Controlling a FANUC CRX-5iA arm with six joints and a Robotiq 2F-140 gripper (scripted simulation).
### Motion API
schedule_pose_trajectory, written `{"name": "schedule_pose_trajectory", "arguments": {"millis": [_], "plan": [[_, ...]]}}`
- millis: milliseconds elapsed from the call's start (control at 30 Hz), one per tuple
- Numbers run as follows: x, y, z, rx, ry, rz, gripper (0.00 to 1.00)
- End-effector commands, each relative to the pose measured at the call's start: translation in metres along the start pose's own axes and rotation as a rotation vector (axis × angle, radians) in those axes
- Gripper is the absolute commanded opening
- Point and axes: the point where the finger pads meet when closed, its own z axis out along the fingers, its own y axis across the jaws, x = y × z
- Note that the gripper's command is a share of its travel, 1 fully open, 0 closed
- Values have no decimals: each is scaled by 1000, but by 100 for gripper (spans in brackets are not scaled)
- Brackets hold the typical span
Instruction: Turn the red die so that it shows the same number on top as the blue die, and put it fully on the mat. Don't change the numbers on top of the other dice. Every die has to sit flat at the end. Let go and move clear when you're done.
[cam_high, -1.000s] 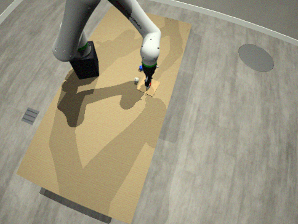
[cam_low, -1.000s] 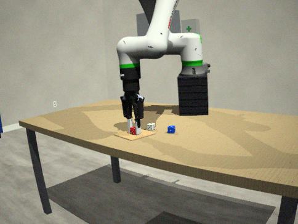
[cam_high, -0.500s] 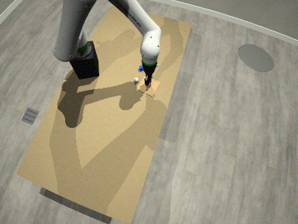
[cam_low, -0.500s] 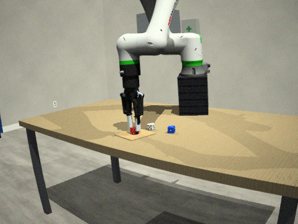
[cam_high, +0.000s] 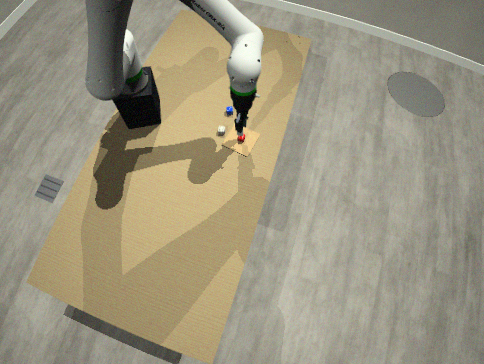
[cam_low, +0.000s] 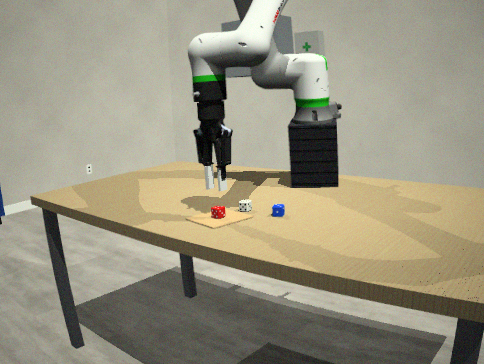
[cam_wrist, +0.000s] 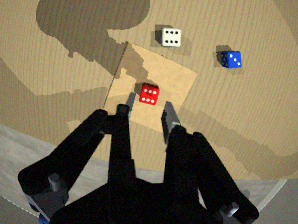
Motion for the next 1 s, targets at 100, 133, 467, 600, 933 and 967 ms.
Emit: {"name": "schedule_pose_trajectory", "arguments": {"millis": [100,133,467,600,933,967], "plan": [[0,0,-12,0,0,0,28],[0,0,-12,0,0,0,28],[0,0,-12,0,0,0,100],[0,0,-12,0,0,0,100],[0,0,-12,0,0,-16,100],[0,0,-12,0,0,-16,100]]}}
